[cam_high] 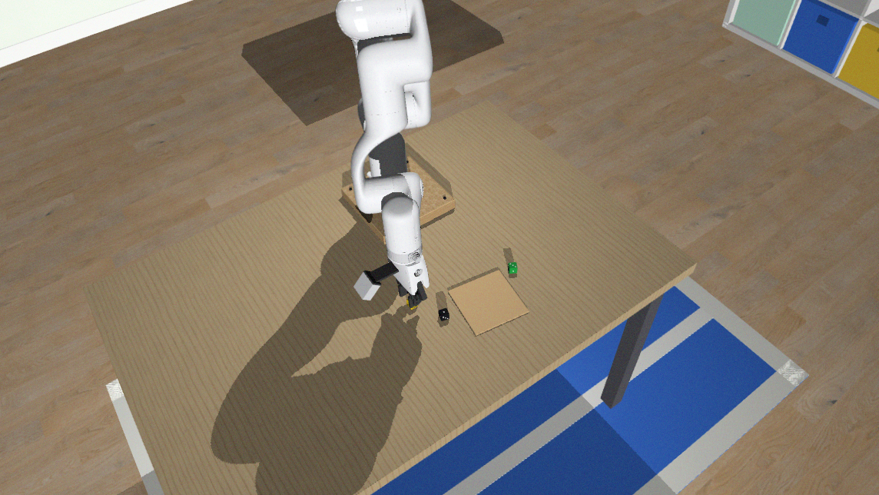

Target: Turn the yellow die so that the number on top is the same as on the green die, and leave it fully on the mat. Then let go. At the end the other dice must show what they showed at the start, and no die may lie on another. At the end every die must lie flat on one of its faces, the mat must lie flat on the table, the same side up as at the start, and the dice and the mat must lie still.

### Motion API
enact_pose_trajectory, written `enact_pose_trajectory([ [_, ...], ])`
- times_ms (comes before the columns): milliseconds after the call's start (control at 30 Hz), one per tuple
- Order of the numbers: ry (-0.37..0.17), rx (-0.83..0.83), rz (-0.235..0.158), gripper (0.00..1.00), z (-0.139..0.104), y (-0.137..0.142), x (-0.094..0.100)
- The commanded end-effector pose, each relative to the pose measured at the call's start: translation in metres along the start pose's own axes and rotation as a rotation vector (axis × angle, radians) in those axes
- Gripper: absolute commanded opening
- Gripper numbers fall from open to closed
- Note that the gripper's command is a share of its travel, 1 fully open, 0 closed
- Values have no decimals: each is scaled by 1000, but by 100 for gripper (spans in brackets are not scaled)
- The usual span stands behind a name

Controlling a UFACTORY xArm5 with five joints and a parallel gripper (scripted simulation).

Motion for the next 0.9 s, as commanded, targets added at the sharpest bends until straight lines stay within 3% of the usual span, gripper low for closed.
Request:
enact_pose_trajectory([
  [0,1,0,3,36,0,-1,1],
  [867,1,0,3,36,0,-1,-11],
])
Point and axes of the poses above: the point where the finger pads meet when closed, its own x axis back along the fingers, its own y axis across the jaws, z = x × y, the point moved 2 cm from there along x, back along the fingers, and after that the axes turned 8 degrees about -x, right-handed, at the moved point
